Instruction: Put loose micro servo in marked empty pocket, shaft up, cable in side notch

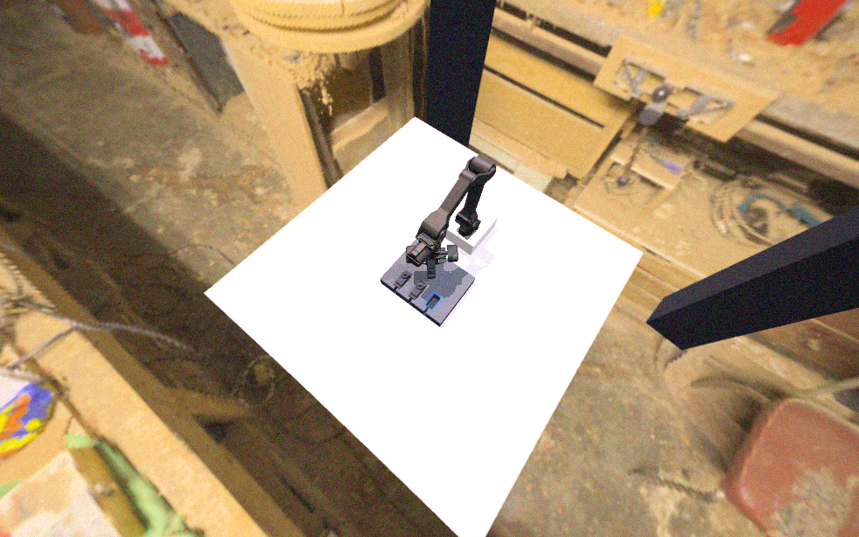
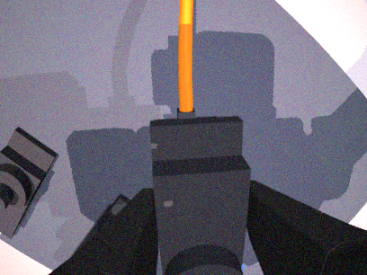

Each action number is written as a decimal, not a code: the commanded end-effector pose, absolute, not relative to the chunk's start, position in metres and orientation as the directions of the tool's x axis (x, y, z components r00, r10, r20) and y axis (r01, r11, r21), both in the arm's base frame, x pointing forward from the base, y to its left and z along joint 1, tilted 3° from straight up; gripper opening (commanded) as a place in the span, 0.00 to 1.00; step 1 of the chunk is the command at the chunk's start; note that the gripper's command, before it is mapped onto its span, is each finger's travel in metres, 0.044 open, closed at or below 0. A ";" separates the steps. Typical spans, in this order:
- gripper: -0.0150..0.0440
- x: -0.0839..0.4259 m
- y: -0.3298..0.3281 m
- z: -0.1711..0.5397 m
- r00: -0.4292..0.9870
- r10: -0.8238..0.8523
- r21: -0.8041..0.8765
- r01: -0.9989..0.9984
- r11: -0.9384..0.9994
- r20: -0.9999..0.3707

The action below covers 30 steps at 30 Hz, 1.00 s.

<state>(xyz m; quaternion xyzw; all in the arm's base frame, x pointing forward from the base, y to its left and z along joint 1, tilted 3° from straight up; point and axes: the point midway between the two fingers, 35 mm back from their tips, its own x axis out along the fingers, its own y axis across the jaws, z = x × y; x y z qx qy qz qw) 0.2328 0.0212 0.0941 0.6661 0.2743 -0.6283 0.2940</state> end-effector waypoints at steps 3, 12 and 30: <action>0.25 0.230 0.041 0.096 0.069 -0.006 0.055 0.733 -0.678 -0.998; 0.25 0.225 0.076 0.095 0.069 -0.003 0.053 0.733 -0.678 -0.998; 0.25 0.220 0.106 0.095 0.069 -0.001 0.060 0.864 -0.500 -0.998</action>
